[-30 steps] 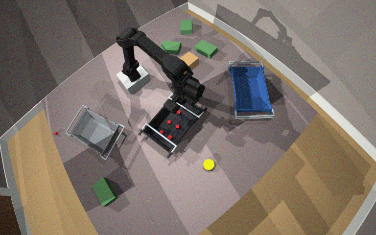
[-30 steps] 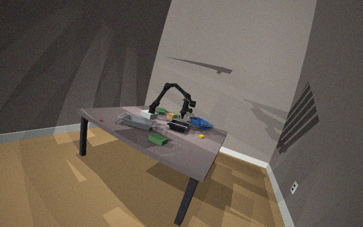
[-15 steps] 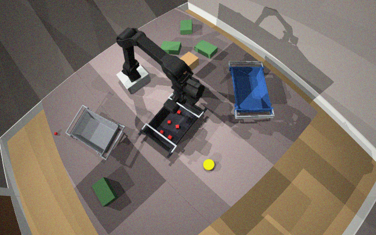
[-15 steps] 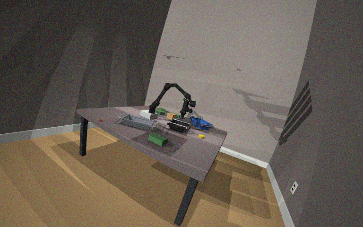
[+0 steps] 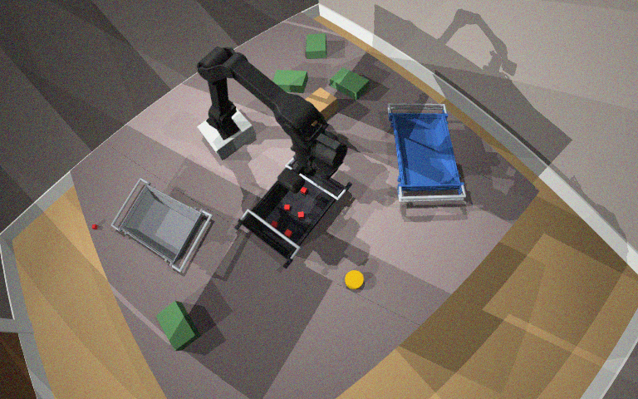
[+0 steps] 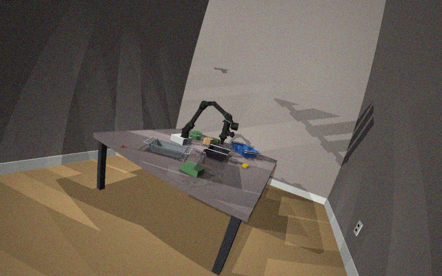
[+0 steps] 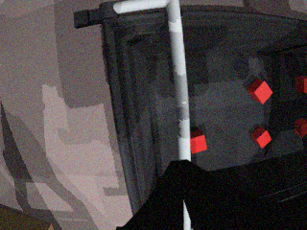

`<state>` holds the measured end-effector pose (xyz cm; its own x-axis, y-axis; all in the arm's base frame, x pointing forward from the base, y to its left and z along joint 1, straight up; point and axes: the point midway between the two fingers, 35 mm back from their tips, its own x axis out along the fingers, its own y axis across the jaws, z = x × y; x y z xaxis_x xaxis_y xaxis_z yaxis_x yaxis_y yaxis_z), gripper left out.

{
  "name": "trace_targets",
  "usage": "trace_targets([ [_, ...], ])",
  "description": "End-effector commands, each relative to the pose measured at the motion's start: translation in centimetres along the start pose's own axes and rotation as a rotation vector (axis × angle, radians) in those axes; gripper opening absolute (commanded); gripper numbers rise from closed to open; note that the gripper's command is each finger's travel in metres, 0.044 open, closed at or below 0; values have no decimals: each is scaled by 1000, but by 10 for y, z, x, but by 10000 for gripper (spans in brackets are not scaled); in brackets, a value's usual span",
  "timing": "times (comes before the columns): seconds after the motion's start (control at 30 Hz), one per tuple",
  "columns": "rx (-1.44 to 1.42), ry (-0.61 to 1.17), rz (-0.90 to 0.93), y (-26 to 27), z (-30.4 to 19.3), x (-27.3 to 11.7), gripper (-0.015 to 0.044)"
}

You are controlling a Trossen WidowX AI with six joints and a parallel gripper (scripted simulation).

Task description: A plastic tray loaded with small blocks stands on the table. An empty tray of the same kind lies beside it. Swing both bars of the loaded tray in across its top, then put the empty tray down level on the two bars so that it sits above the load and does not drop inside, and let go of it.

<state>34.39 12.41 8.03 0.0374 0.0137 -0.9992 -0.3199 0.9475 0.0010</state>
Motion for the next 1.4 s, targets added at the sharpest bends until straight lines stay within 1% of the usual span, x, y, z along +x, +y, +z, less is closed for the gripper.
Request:
trace_targets([
  [0.0,0,0,0,0,0,0,0],
  [0.87,0,0,0,0,0,0,0],
  [1.07,0,0,0,0,0,0,157],
  [1.13,0,-3,0,0,2,-6,210],
  [1.23,0,-14,0,0,6,-31,289],
  [1.37,0,-38,1,0,8,-83,394],
])
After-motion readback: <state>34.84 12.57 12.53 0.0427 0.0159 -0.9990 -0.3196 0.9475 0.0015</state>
